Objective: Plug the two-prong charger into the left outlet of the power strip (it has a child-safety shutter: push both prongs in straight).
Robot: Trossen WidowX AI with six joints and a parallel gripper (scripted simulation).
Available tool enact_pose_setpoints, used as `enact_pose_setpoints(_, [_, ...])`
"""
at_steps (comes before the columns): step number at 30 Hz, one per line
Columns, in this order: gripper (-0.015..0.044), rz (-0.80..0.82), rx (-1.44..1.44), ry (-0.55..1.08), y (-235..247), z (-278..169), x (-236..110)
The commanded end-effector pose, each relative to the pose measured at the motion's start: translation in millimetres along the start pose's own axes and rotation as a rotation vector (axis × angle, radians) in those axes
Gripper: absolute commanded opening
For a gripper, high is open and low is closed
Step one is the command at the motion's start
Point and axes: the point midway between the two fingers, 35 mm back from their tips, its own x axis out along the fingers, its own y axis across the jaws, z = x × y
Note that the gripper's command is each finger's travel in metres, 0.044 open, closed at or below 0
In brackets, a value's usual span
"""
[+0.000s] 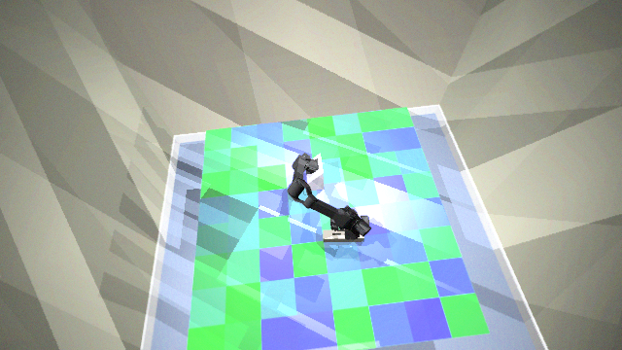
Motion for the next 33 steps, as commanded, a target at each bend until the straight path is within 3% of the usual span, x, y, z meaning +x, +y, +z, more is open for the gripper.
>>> enact_pose_setpoints(1, [0.0000, 0.003, 0.016, -0.011, -0.5, 4.9, 0.0])
enact_pose_setpoints(33, [0.0000, 0.004, 0.017, -0.011, -0.8, 7.0, -3.3])
